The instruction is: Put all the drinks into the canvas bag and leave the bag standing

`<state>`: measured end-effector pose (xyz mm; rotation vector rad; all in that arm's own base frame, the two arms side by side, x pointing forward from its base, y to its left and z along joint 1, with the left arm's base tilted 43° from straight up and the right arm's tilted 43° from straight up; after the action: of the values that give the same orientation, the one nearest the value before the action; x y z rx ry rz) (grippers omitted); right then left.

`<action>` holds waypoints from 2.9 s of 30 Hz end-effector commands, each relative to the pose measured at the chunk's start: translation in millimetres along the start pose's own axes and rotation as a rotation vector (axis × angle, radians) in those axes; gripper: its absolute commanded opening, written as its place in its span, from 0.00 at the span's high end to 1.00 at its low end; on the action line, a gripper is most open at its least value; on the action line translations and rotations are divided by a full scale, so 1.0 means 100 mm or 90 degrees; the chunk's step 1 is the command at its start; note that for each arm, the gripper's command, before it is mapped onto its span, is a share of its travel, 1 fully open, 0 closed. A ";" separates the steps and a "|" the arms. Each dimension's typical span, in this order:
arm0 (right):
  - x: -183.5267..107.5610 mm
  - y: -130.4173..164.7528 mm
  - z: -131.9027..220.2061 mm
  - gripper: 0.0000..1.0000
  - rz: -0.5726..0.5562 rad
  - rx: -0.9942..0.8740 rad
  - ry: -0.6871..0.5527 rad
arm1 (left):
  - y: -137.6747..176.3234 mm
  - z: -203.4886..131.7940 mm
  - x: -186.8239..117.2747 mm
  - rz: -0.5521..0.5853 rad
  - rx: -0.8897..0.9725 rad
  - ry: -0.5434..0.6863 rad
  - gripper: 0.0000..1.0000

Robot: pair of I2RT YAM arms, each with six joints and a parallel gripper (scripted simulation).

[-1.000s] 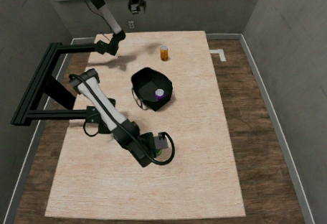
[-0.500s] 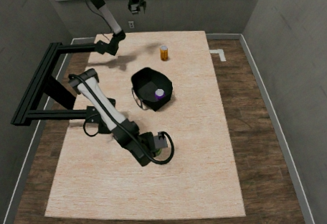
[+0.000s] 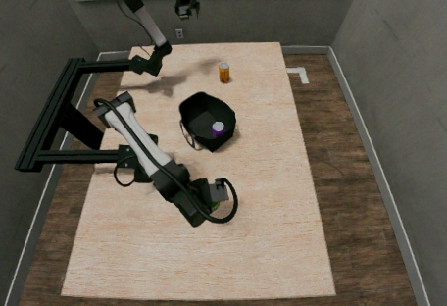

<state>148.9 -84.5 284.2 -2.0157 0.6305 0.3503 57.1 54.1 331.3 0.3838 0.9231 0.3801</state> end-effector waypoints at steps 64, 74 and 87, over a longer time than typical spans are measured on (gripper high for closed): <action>-0.35 -0.22 0.18 0.30 -0.030 0.002 0.071 | 0.00 -0.01 -0.07 0.006 -0.003 -0.009 0.14; -0.36 -0.25 0.27 0.30 -0.024 -0.002 0.069 | 0.00 -0.01 -0.07 0.006 -0.003 -0.009 0.14; -0.35 -0.32 0.57 0.30 -0.052 -0.030 0.022 | 0.00 -0.01 -0.07 0.006 -0.003 -0.009 0.14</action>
<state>135.7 -17.8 288.1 -2.0905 0.4551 0.4120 57.1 54.1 331.3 0.3840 0.9231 0.3800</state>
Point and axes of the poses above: on each arm, the point where the finger pads meet when closed, its own x axis out along the fingers, its own z axis across the jaws, y = z × x, the point moved 4 cm from there along -x, back along the fingers, and after that the axes turned 3 degrees about x, right-handed, at the moved point
